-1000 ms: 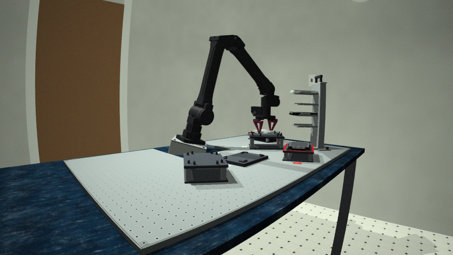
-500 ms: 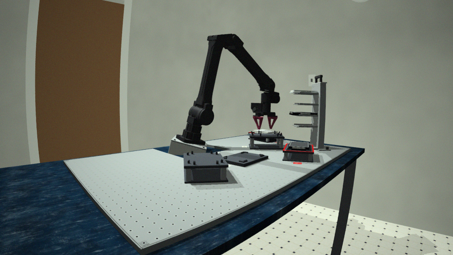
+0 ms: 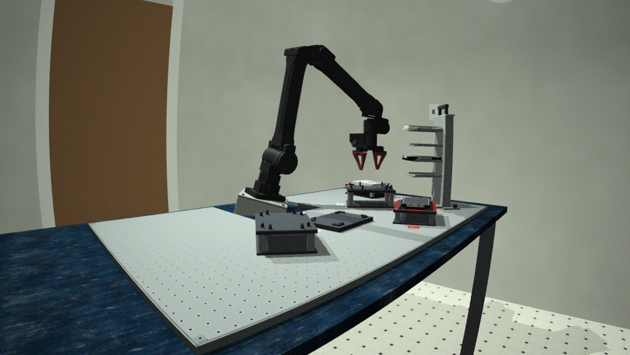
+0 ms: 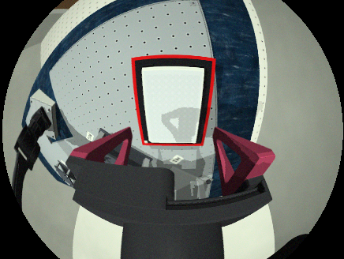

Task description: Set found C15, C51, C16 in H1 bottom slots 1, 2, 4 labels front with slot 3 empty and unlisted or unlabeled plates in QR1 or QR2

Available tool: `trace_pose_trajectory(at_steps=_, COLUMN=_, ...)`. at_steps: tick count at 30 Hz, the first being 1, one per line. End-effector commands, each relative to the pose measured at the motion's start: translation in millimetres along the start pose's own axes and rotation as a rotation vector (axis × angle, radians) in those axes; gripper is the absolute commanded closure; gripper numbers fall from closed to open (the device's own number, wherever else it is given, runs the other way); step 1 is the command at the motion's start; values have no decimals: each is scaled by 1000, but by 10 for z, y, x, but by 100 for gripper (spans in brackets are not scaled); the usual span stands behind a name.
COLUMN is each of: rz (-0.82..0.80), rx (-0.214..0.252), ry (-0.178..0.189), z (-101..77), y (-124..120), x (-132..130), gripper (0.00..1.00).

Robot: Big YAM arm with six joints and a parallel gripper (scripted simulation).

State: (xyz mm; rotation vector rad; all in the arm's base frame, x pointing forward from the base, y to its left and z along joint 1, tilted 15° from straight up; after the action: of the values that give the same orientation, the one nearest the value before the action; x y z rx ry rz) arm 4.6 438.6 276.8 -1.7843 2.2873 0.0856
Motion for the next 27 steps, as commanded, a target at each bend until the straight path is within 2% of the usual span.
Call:
trace_pose_trajectory(at_steps=1, rz=7, rx=-15, ry=-54, z=-226, y=1, x=-77, gripper=0)
trace_pose_trajectory(at_steps=2, rz=11, rx=-24, ry=-89, z=-447, y=51, x=-111, gripper=0)
trace_pose_trajectory(at_steps=6, rz=12, rx=-26, ry=-89, z=-558, y=48, x=-102, gripper=0)
trace_pose_trajectory(at_steps=9, rz=11, rx=-25, ry=-85, z=-570, y=47, x=-89, gripper=0)
trace_pose_trajectory(at_steps=23, rz=12, rx=-27, ry=-91, z=-971, y=36, x=-69, gripper=0)
trace_pose_trajectory(at_steps=25, rz=12, rx=-27, ry=-91, z=-971, y=36, x=-69, gripper=0)
trace_pose_trajectory(at_steps=26, rz=12, rx=-20, ry=-68, z=-907, y=20, x=-17, gripper=0)
trace_pose_trajectory(at_steps=27, rz=14, rx=-27, ry=-91, z=-1024, y=29, x=-66, gripper=0)
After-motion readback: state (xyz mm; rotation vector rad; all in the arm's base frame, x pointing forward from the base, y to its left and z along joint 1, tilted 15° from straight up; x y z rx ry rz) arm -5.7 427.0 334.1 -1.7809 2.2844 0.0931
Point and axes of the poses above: the point where the finger pads meet when closed, its own z axis out along the fingers, its own x axis across the jaws, y = z × x, the point moved 10 cm from there along -z, back along the fingers, and after that the axes turned 9 degrees about z, right-handed, at the moved point
